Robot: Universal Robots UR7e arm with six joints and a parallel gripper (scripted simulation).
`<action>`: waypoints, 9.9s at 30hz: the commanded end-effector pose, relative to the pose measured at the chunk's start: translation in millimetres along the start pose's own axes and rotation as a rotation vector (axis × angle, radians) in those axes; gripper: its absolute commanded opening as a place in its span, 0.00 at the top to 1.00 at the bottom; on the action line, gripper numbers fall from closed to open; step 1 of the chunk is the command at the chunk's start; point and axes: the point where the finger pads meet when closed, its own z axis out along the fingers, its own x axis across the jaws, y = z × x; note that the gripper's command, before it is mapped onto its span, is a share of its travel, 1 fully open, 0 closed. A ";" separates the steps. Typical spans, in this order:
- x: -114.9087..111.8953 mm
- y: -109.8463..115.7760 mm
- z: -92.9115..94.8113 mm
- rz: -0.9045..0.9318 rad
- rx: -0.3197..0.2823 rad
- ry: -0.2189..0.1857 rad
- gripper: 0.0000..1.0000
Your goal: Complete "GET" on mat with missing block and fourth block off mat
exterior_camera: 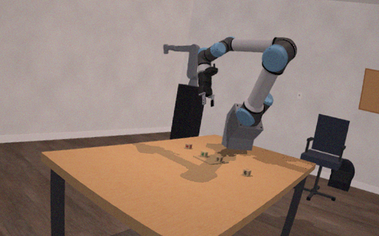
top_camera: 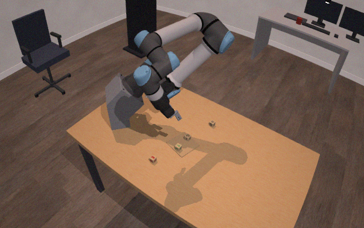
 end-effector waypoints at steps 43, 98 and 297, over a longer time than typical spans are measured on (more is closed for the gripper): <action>-71.3 -222.0 284.5 -0.299 -0.130 -0.205 0.00; -69.2 -213.2 282.3 -0.301 -0.135 -0.205 0.00; -27.9 193.6 102.0 -0.301 -0.129 -0.205 0.00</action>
